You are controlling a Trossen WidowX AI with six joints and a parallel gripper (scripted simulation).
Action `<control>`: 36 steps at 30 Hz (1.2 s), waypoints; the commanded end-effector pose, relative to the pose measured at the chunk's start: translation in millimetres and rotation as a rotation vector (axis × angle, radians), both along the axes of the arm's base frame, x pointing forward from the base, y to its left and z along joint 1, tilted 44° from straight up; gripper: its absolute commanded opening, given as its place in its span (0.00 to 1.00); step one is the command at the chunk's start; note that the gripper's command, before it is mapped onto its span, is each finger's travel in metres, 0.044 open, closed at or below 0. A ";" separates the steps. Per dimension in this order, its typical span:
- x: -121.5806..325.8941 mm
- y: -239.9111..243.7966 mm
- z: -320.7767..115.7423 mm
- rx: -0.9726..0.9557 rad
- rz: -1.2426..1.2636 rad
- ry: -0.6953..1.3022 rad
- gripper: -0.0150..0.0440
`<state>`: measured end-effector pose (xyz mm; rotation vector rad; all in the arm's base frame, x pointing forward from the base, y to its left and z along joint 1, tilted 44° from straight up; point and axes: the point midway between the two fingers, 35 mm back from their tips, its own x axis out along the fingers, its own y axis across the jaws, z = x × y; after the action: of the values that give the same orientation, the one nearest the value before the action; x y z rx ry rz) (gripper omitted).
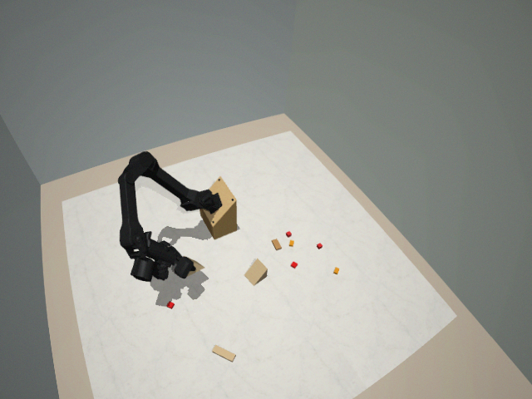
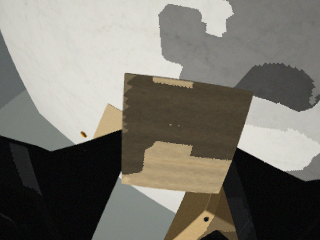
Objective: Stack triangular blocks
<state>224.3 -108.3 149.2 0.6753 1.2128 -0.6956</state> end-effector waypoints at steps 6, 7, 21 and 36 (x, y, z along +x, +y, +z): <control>-0.7 2.5 -4.3 -0.118 0.297 0.079 0.25; -0.7 2.7 -4.6 -0.130 0.328 0.088 0.25; -1.1 4.8 -7.9 -0.291 0.764 0.228 0.25; -0.5 7.1 -9.1 -0.440 1.227 0.409 0.25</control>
<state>223.6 -102.4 140.8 -0.5088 1.4780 -0.0844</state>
